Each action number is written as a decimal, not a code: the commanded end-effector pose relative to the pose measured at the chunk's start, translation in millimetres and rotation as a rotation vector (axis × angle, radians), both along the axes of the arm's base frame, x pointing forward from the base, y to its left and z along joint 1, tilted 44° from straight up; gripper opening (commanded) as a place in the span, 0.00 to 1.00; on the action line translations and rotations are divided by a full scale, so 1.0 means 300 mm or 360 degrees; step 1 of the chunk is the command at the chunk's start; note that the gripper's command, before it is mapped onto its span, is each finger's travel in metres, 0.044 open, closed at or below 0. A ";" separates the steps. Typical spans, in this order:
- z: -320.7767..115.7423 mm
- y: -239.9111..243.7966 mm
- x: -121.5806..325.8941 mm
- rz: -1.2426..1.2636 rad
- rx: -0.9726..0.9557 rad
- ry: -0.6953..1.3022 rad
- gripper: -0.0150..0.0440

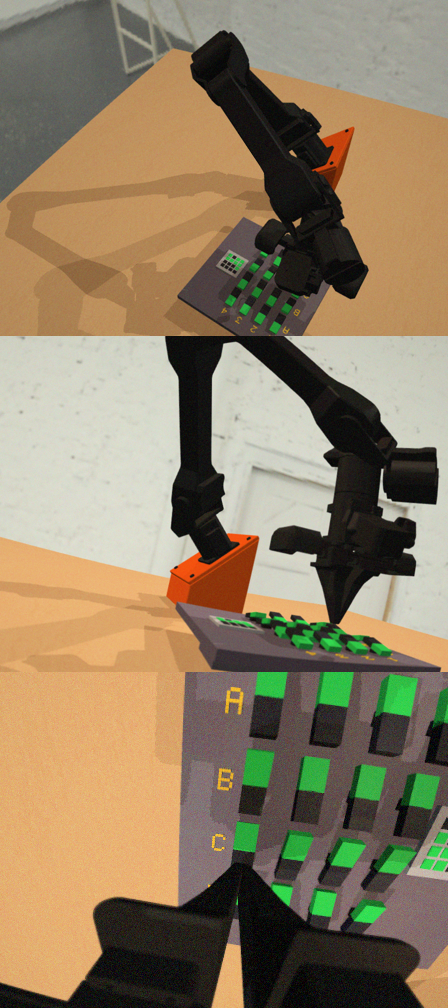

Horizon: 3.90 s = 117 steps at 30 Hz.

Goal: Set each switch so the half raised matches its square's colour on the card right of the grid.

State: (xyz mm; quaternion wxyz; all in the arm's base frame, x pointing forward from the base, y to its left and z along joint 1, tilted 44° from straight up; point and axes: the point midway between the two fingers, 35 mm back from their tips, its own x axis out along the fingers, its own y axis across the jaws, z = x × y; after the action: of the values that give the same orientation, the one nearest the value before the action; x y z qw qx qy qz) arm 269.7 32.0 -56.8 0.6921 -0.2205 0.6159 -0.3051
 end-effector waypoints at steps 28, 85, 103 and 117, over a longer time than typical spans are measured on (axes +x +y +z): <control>-0.009 -0.011 0.002 0.0010 -0.0007 0.0003 0.25; 0.076 -0.038 -0.148 0.0010 -0.0008 0.0009 0.25; 0.051 -0.063 -0.146 0.0010 -0.0009 0.0009 0.25; 0.050 -0.064 -0.146 0.0010 -0.0009 0.0008 0.25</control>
State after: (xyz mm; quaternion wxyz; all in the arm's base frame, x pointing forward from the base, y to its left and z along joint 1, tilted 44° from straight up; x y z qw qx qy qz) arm 225.4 13.4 -41.7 0.6909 -0.2215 0.6168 -0.3052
